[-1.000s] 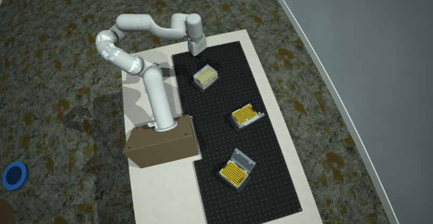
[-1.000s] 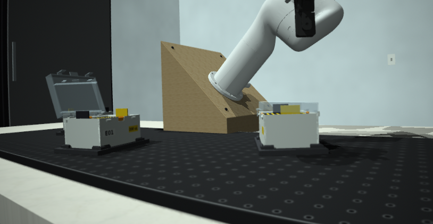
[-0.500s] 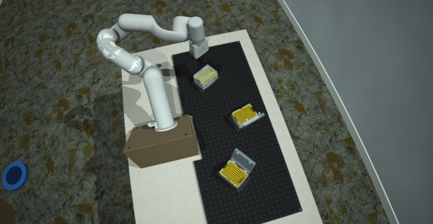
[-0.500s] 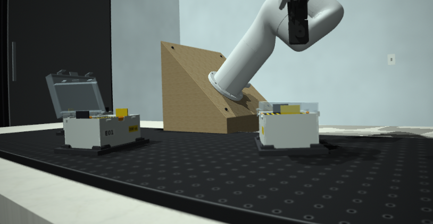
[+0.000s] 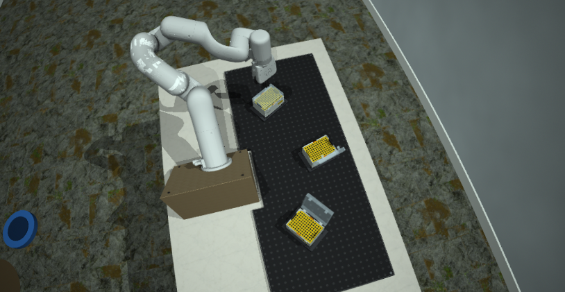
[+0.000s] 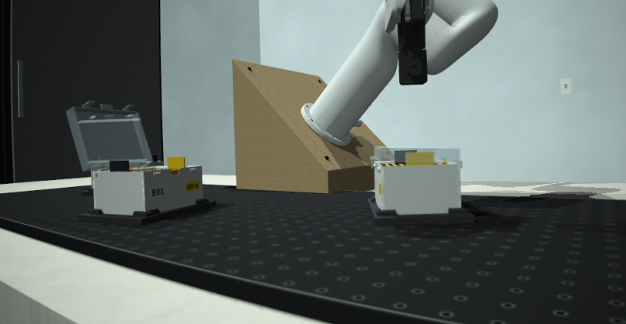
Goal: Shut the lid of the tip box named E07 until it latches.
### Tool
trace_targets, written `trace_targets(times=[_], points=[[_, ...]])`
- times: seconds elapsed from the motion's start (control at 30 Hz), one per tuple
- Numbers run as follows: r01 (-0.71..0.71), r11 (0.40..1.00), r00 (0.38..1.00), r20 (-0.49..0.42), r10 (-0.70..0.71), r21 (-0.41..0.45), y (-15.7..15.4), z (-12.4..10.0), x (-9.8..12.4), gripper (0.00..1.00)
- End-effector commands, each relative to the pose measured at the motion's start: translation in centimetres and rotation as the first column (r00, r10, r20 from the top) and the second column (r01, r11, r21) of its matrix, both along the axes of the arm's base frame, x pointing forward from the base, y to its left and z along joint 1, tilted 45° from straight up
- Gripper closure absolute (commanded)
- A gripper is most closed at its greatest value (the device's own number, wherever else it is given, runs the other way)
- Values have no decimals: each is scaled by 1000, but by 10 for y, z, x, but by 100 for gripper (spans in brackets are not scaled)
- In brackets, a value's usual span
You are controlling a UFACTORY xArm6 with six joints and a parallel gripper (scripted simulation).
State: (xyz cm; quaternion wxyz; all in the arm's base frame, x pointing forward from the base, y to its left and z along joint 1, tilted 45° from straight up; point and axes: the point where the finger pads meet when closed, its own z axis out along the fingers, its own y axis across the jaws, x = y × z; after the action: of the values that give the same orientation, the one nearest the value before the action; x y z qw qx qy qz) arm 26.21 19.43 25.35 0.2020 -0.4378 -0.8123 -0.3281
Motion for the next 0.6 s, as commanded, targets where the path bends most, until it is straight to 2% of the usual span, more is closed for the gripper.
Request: trace_targets(times=[0.0,0.57], points=[[1,1000,1000,3,-1,1,1,-8,4,100],[1,1000,1000,3,-1,1,6,-45,18,100]])
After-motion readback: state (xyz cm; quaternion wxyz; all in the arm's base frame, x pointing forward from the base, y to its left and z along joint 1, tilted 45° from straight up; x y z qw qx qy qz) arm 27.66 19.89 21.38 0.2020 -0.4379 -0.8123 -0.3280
